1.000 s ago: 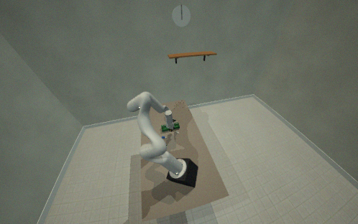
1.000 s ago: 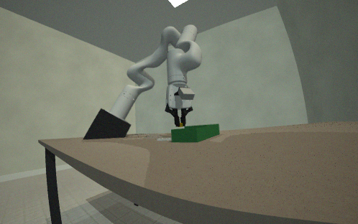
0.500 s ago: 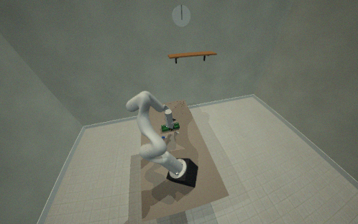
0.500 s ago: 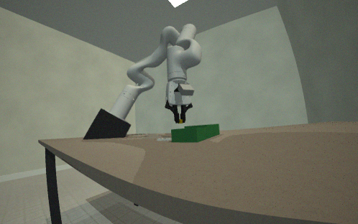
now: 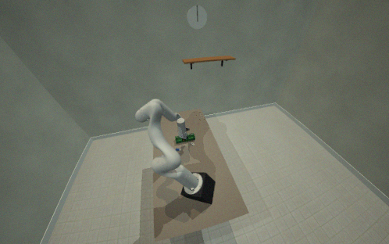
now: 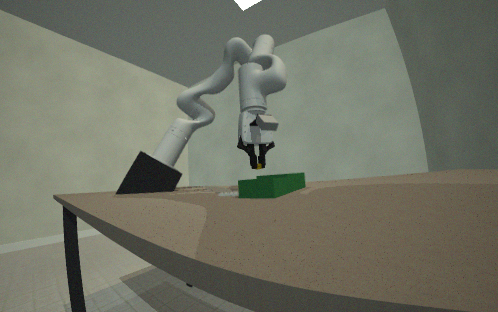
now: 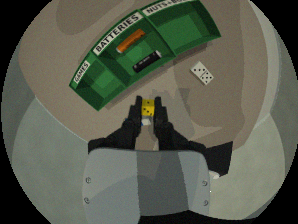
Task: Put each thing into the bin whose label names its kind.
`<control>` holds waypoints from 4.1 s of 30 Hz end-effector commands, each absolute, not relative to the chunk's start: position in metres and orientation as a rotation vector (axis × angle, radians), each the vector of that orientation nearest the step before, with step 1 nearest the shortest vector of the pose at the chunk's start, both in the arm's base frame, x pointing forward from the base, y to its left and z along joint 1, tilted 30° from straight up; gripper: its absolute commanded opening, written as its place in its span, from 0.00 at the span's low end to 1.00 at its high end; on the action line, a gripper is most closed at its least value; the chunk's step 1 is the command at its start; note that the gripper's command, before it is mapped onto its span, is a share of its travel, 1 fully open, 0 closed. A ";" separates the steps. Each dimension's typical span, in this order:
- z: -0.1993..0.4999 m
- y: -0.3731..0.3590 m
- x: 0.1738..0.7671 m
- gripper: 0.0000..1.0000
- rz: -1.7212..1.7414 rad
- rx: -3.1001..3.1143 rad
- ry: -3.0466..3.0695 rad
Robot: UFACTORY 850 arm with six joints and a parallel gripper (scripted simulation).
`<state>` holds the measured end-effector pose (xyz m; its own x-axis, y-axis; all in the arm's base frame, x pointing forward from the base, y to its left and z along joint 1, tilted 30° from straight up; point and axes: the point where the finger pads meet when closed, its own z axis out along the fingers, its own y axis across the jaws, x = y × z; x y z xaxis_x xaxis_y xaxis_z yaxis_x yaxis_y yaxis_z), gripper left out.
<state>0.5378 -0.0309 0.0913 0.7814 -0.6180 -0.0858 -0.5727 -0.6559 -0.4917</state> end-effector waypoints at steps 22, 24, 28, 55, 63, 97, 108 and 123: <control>0.134 0.019 0.596 0.00 0.103 -1.965 1.712; 0.134 0.019 0.596 0.00 0.132 -1.920 1.772; 0.134 0.019 0.596 0.00 0.190 -1.849 1.874; 0.118 0.027 0.601 0.00 0.190 -1.849 1.874; 0.106 0.033 0.604 0.00 0.190 -1.849 1.875; 0.089 0.041 0.609 0.30 0.190 -1.849 1.874; 0.091 0.040 0.608 0.30 0.190 -1.849 1.874; 0.106 0.033 0.604 0.30 0.190 -1.849 1.874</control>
<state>0.6043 0.0347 0.1019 0.0437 -0.8986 -0.4366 -0.9684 0.0693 -0.2395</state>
